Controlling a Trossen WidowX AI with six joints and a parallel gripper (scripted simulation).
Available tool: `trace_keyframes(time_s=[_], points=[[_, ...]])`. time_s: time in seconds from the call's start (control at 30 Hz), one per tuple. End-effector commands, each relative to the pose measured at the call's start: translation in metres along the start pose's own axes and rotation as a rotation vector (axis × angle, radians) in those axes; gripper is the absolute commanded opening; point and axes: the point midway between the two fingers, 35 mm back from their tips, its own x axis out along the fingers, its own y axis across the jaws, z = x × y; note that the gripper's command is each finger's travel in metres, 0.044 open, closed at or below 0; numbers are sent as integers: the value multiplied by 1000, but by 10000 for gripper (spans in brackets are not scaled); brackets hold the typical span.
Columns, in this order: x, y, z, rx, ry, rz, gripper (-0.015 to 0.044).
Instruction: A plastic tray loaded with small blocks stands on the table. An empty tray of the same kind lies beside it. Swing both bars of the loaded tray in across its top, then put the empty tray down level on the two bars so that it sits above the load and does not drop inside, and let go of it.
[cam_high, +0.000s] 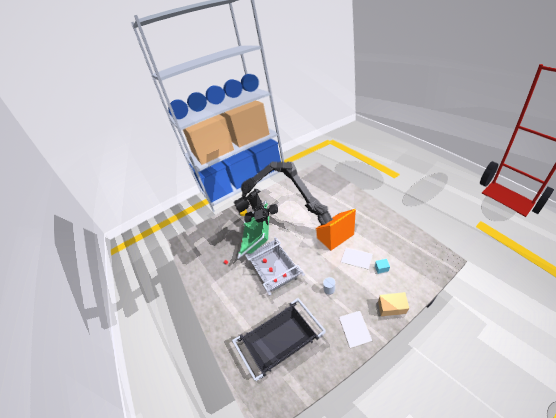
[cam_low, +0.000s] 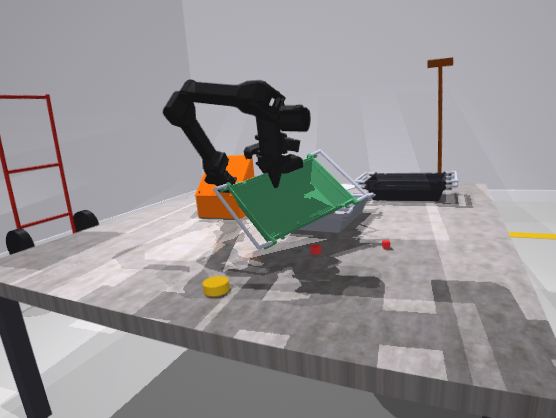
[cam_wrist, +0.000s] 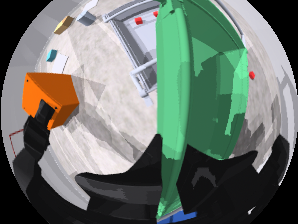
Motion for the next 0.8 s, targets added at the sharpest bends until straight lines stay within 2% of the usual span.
trace_keyframes(time_s=[0.0, 0.77], points=[[-5, -2, 16, -34, 4, -21, 0], [-5, 20, 114, -264, 97, -62, 0]])
